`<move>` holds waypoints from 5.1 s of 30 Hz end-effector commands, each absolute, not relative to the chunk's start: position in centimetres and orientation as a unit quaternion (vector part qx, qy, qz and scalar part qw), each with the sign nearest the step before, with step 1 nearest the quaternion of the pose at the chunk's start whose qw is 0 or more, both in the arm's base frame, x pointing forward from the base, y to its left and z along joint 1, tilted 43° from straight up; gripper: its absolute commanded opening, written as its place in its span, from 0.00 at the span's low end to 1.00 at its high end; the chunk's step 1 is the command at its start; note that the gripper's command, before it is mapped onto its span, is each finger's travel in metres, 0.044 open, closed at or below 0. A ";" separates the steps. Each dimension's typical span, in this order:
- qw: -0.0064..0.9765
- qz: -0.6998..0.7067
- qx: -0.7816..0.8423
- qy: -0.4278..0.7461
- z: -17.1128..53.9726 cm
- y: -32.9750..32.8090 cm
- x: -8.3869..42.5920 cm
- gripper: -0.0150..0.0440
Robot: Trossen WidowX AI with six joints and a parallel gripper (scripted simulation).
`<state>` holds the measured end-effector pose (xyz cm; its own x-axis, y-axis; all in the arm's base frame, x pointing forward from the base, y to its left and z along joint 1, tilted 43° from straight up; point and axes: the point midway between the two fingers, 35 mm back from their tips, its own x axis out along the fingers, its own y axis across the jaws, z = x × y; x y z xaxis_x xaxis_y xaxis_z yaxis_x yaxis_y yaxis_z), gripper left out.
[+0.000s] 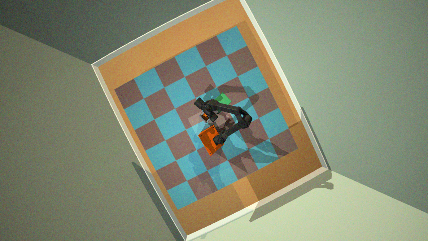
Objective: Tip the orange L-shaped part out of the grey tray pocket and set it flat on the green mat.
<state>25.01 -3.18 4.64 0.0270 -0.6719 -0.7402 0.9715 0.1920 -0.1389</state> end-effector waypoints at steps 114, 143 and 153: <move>0.687 -0.600 0.206 0.355 17.0 -5.3 26.2 0.25; 0.687 -0.600 0.205 0.353 20.9 -10.7 27.2 0.25; 0.688 -0.600 0.205 0.353 19.7 -11.8 27.3 0.25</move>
<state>27.32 -11.41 20.12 0.0272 -0.6787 -0.7339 0.9713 0.1914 -0.1410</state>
